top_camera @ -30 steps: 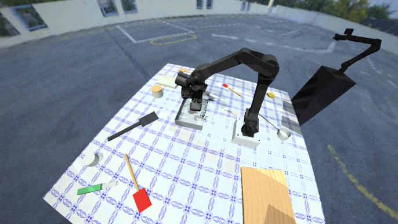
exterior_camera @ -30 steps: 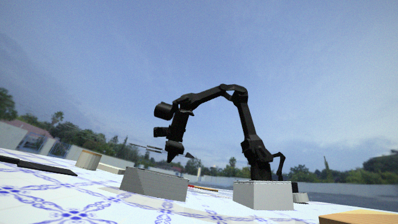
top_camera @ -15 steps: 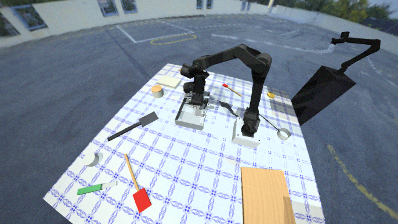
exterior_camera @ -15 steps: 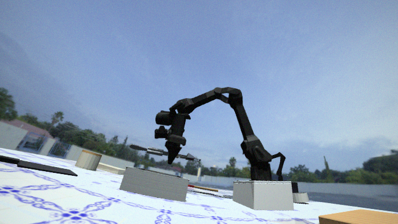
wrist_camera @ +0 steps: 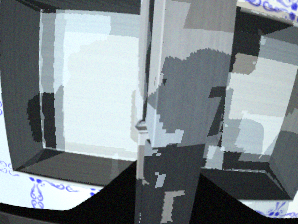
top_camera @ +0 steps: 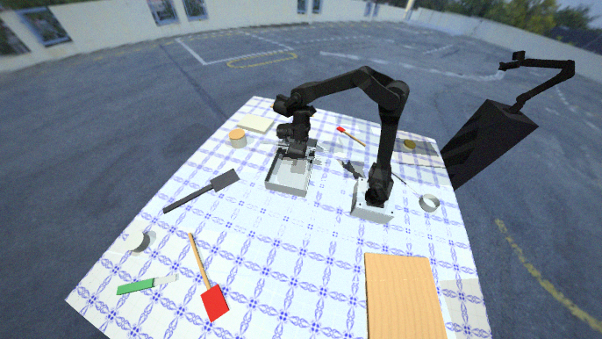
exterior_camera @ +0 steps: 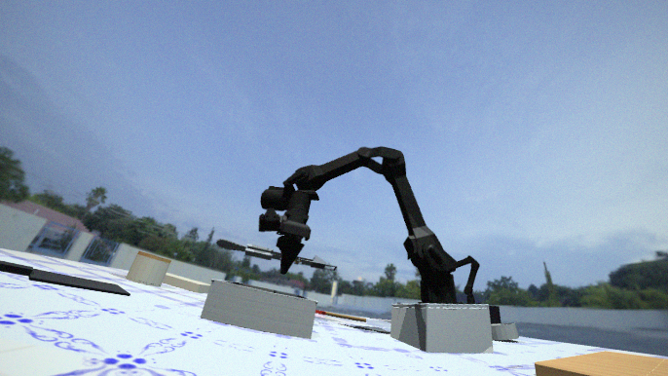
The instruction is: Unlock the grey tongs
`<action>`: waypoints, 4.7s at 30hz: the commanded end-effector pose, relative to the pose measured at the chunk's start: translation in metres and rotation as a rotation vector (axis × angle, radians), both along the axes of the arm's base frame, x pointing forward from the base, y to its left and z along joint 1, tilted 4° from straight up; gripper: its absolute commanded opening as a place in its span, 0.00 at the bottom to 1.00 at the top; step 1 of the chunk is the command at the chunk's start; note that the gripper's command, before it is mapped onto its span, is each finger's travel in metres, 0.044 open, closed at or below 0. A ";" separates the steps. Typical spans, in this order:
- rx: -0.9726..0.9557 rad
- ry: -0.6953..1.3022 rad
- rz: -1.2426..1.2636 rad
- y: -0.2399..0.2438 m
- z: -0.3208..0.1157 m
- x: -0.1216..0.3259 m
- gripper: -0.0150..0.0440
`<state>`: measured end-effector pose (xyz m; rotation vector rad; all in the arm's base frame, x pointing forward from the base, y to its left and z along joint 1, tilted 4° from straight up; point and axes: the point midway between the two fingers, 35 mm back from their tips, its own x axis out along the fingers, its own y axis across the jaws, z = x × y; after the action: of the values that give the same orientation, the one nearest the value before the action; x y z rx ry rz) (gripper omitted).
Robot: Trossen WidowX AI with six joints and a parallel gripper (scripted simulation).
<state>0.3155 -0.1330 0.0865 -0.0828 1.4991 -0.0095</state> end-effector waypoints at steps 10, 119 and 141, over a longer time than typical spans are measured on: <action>0.023 -0.014 -0.143 0.065 0.004 0.024 0.00; -0.001 0.036 0.868 0.474 0.006 -0.159 0.00; -0.066 0.063 1.831 0.505 0.003 -0.231 0.00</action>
<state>0.0929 0.3678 0.0875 -1.3858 1.0704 1.3155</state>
